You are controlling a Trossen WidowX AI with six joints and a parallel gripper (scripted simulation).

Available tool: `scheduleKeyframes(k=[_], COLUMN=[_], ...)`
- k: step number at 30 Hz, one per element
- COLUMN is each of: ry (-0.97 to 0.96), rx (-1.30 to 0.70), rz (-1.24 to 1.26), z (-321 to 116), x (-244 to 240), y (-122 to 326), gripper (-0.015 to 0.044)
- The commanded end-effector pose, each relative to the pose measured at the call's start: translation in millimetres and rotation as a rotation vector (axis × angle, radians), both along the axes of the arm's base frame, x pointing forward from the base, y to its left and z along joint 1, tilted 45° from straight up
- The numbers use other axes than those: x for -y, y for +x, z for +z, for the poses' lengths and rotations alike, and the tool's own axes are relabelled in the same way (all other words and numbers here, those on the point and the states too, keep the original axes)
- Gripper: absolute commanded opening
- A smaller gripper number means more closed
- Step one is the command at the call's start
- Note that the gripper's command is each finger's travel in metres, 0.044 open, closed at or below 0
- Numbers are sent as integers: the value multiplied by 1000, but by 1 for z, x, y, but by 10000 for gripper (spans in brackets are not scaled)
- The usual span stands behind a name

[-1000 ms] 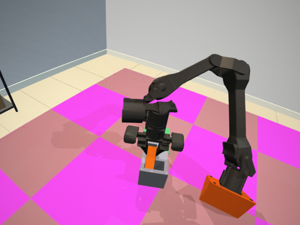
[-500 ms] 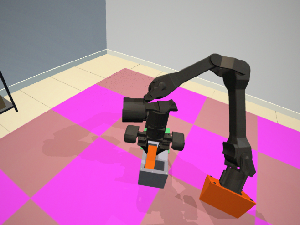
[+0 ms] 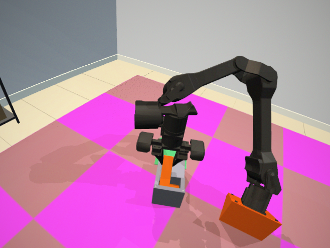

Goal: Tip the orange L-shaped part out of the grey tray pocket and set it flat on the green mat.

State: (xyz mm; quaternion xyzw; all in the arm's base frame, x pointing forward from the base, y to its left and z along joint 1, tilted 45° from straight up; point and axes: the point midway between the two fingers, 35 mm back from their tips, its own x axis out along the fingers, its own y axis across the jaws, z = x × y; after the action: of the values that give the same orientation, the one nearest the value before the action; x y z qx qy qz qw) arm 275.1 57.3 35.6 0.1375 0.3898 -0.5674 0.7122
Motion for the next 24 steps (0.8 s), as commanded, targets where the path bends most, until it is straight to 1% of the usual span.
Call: scheduleKeyframes(k=[1,24], ry=[6,7], rx=[1,1], rz=[-3,-2], z=[4,31], x=[-6,-32], y=[0,-2], gripper=[0,0])
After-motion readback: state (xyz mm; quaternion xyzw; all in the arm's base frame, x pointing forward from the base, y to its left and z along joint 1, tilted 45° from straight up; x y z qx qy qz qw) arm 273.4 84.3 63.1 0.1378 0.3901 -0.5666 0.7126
